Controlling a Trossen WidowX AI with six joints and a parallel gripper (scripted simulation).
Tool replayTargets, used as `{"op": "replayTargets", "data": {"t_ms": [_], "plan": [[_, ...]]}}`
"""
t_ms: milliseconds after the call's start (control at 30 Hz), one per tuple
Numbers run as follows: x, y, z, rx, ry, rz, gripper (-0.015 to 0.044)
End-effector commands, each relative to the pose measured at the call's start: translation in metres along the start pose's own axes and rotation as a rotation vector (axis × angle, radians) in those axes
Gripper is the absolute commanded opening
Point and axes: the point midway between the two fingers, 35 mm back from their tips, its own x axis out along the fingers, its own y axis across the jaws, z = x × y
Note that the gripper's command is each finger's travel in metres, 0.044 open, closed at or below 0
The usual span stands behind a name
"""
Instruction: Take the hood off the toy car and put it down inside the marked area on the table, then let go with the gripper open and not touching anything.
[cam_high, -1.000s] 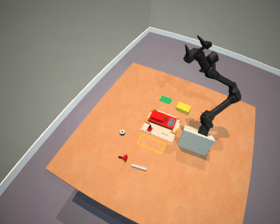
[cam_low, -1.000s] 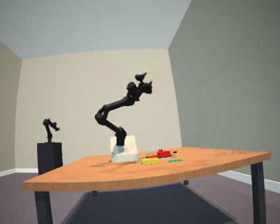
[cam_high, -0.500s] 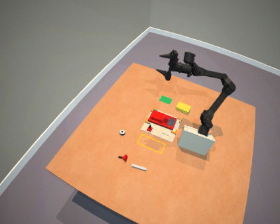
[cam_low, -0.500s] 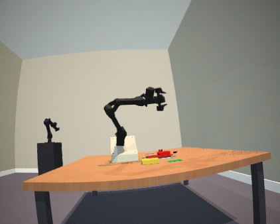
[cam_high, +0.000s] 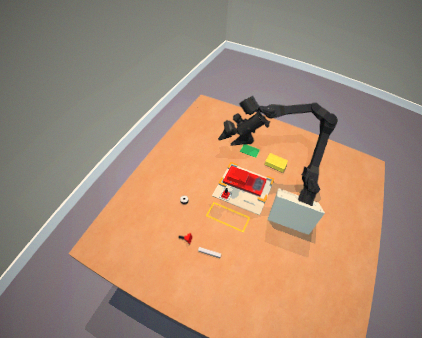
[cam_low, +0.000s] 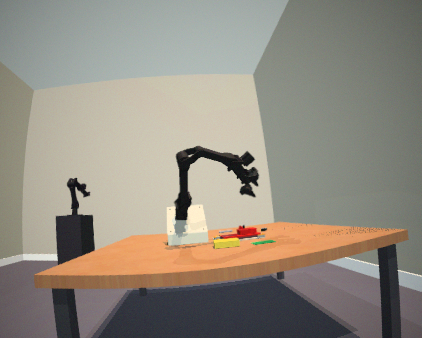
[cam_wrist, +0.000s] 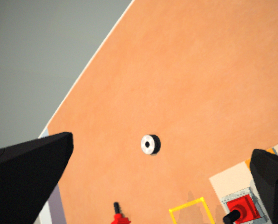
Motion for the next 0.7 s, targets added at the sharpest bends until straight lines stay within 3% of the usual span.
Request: {"op": "replayTargets", "data": {"t_ms": [0, 267, 667], "plan": [[0.025, -0.037, -0.02, -0.193, 0.113, -0.209, 0.044], [0.05, -0.119, -0.061, -0.706, 0.485, -0.599, 0.044], [0.053, -0.126, -0.064, -0.752, 0.521, -0.624, 0.044]]}}
